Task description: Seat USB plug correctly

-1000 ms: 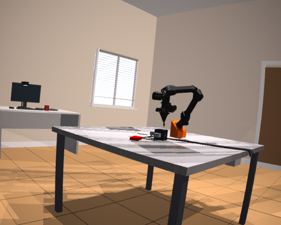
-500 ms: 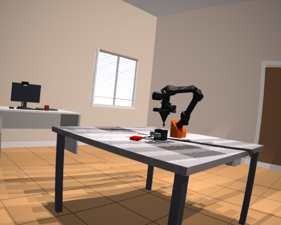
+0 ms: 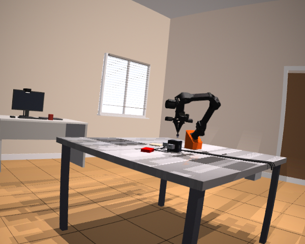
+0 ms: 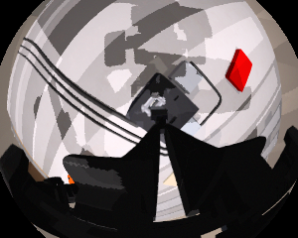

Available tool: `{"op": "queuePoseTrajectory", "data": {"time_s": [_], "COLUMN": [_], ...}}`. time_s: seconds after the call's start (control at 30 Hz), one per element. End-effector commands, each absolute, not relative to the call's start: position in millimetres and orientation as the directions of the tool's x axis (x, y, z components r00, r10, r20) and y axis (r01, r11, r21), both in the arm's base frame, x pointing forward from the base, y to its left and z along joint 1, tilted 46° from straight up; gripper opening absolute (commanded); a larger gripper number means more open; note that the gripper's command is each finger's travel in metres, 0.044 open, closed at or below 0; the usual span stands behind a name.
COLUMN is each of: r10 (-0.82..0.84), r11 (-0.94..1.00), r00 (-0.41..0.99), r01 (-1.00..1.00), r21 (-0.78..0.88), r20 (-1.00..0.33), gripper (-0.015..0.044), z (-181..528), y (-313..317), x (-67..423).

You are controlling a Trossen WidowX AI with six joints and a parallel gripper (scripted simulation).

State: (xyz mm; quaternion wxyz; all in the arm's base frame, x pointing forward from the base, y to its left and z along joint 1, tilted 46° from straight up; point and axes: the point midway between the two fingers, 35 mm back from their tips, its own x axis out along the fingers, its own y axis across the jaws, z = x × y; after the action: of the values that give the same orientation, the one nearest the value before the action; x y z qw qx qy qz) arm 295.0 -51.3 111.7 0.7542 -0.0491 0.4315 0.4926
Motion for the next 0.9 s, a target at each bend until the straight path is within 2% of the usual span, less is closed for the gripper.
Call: {"op": "queuePoseTrajectory", "data": {"time_s": [0.0,0.47,0.87], "r10": [0.7,0.7,0.7], "r11": [0.559,0.682,0.714], "r00": [0.143,0.143,0.143], "r01": [-0.719,-0.428,-0.131], "r21": [0.412,0.594,0.687], "r20": [-0.7,-0.7,-0.7], "gripper": [0.0,0.0,0.0], "z": [111.6,111.6,111.6], "y": [-51.5,-51.5,-51.5], "x": [295.1,295.1,295.1]}}
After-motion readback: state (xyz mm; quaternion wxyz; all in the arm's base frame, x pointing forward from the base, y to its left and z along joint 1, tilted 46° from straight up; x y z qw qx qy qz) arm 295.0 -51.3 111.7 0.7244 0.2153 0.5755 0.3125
